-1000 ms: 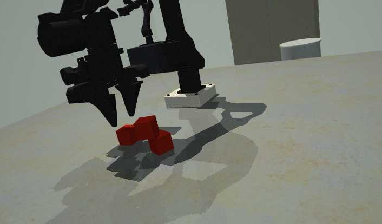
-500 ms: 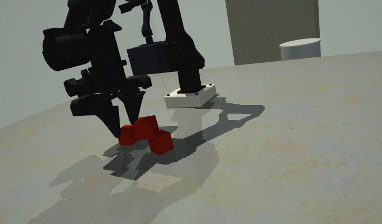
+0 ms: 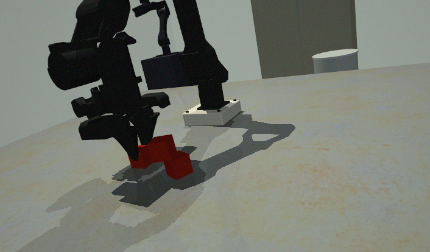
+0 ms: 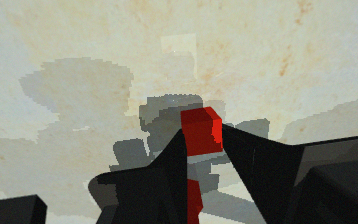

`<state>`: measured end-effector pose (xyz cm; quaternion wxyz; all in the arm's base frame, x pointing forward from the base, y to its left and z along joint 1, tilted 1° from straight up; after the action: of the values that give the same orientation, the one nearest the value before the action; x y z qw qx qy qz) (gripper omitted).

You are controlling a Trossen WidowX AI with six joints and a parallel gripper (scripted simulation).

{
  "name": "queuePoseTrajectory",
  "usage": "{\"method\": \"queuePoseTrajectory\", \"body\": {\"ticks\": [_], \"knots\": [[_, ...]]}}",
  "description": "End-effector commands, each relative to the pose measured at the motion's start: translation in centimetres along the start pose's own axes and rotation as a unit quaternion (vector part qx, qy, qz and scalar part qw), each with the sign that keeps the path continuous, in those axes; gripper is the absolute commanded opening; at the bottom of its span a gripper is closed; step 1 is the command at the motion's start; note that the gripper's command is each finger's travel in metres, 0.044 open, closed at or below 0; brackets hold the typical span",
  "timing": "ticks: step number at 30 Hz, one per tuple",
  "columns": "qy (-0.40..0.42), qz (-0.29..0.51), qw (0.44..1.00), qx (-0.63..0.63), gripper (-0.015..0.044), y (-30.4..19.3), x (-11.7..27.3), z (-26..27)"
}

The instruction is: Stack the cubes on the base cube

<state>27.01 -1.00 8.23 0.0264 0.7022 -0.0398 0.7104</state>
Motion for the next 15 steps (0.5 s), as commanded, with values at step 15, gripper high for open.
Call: {"method": "queuePoseTrajectory", "body": {"ticks": [15], "knots": [[0.000,-0.001,1.000,-0.001,0.0105,0.0,5.0,0.6]]}}
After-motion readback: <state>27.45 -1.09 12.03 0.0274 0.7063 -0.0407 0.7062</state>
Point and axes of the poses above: the point midway between the two fingers, 35 mm back from their tips, its own x axis back along the fingers, its own z axis across the jaws, y = z × x, the point moved 6 cm from there along x, back along the fingers, and after that the axes turned 11 degrees about -x, right-handed, at the moved point
